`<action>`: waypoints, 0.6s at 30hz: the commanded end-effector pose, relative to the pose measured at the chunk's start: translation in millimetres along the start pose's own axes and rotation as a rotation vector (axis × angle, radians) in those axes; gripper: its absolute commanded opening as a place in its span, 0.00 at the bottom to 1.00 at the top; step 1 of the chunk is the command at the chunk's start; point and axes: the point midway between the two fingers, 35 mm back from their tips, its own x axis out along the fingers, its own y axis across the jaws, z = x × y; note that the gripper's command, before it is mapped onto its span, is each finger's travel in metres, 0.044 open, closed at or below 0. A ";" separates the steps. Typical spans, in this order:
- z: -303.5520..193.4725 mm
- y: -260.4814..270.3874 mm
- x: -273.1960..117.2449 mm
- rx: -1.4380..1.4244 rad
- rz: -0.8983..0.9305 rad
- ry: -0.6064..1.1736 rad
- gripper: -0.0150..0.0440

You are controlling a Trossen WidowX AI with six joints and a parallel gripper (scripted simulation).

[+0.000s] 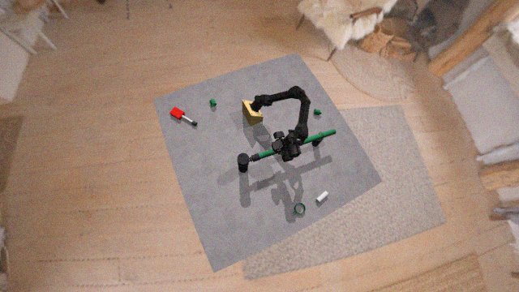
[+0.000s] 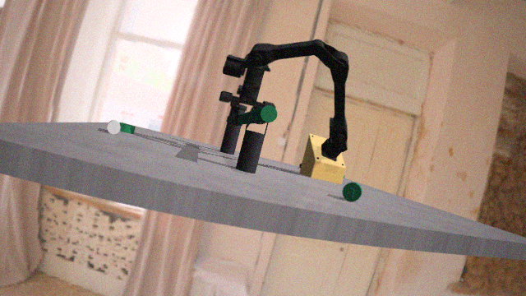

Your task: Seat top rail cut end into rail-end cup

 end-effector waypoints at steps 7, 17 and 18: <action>5.0 1.0 -2.5 -0.002 0.005 -0.012 0.25; 0.3 -0.1 0.1 0.000 -0.001 0.000 0.25; 0.3 -0.1 0.1 0.000 -0.001 0.000 0.25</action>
